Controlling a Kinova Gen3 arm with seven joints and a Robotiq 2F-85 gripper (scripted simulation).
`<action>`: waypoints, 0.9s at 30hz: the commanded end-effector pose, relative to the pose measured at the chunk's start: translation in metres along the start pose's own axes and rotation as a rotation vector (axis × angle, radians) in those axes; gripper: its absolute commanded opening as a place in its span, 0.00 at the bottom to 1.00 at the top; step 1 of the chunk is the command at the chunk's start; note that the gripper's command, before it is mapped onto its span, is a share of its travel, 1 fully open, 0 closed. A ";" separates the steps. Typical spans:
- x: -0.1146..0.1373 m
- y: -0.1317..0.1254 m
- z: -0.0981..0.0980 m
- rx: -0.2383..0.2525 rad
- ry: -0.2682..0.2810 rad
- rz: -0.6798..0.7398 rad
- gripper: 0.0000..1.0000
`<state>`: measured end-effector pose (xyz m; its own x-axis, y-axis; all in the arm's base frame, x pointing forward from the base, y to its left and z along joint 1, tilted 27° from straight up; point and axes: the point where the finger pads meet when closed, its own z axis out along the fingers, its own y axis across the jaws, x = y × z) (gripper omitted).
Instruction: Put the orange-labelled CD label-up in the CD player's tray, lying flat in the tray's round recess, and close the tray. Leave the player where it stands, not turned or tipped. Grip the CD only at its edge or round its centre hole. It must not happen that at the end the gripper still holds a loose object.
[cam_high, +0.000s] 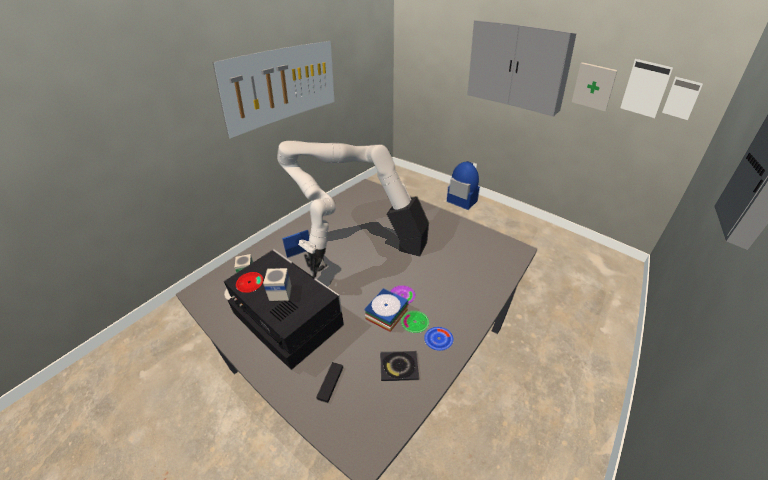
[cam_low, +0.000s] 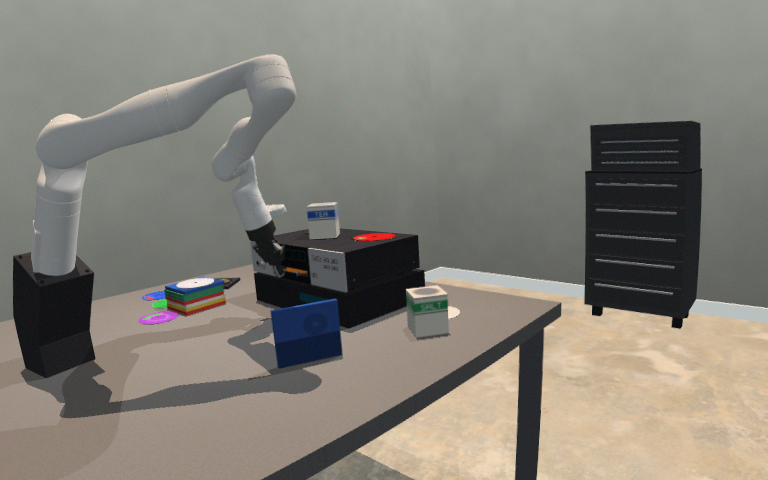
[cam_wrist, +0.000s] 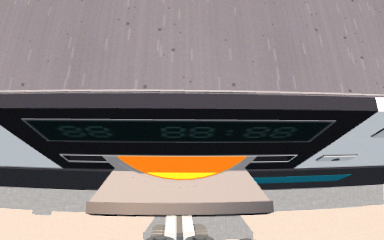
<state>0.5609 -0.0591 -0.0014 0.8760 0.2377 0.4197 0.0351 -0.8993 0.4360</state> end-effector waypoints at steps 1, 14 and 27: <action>0.010 0.000 0.002 -0.002 0.007 0.005 0.10; 0.020 0.000 0.005 -0.002 0.007 0.005 0.10; 0.020 0.000 0.005 -0.002 0.007 0.005 0.10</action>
<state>0.5796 -0.0570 0.0010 0.8749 0.2347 0.4237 0.0306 -0.8998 0.4351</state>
